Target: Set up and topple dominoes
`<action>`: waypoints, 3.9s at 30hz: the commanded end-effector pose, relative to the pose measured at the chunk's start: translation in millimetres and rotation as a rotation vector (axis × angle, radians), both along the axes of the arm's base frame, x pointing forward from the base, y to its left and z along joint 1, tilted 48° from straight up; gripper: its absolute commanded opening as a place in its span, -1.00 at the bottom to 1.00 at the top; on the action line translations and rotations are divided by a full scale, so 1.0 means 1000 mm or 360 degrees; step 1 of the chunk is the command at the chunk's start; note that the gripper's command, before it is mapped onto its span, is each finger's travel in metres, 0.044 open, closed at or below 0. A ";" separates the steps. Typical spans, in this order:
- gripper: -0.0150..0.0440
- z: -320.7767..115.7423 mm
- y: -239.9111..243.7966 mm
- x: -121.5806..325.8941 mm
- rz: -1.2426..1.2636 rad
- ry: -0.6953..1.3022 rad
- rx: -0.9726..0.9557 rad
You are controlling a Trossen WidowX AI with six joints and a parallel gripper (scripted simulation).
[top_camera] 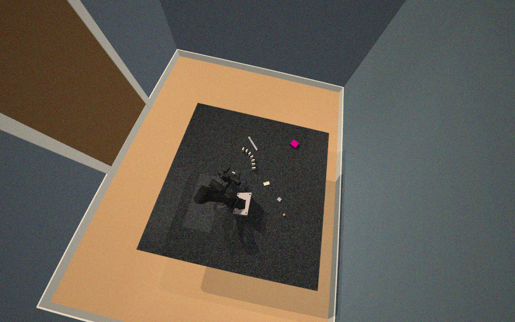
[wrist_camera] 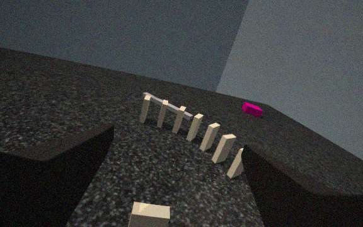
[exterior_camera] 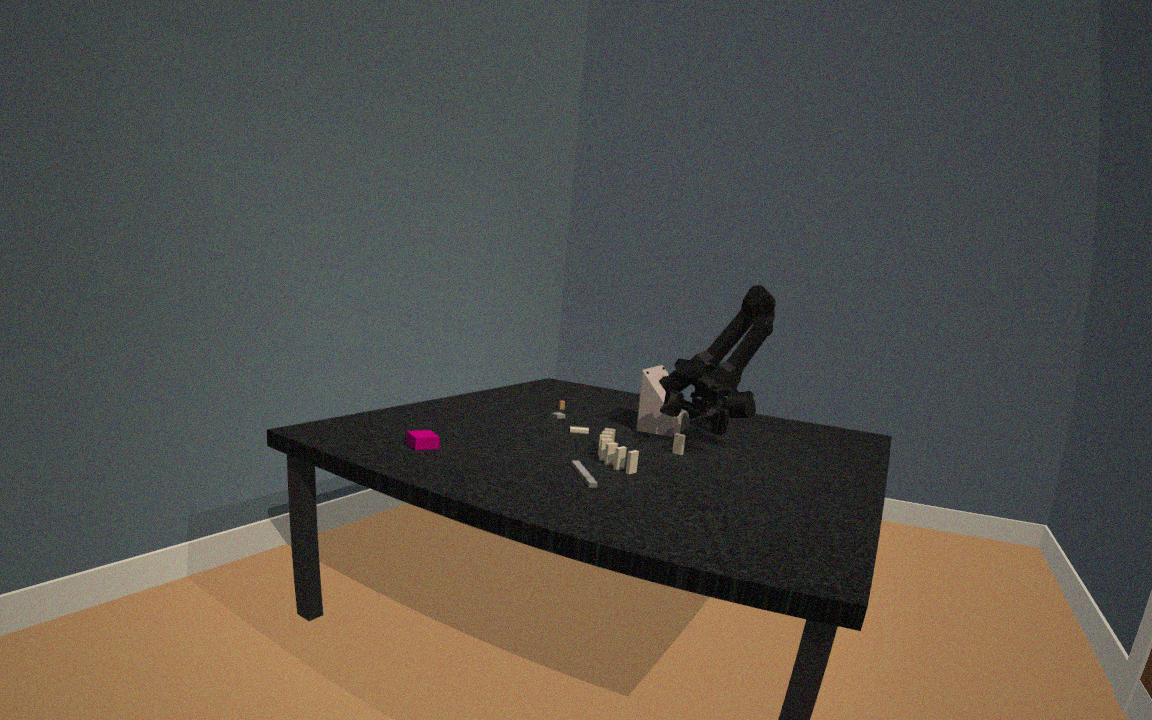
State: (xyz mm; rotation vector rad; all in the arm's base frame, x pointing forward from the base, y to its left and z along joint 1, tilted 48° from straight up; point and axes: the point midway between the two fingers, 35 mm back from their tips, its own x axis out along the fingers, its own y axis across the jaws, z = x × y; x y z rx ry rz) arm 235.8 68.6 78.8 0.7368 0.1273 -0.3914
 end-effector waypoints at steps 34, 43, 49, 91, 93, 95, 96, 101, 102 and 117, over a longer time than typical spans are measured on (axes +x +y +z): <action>1.00 0.030 -0.032 0.014 0.1688 0.1471 0.0981; 1.00 0.012 -0.014 0.018 0.1684 0.1474 0.0976; 1.00 -0.013 0.015 0.020 0.1690 0.1468 0.0983; -0.13 0.002 -0.008 0.025 0.1691 0.1486 0.0930; -0.13 0.021 -0.030 0.023 0.1694 0.1491 0.0920; -0.13 0.041 -0.051 0.019 0.1693 0.1487 0.0933; -0.13 0.052 -0.061 0.015 0.1694 0.1482 0.0943; -0.13 0.068 -0.074 0.009 0.1691 0.1468 0.0969; -0.13 0.068 -0.074 0.009 0.1691 0.1468 0.0969; -0.13 -0.042 -0.182 0.038 0.2201 0.1193 0.0339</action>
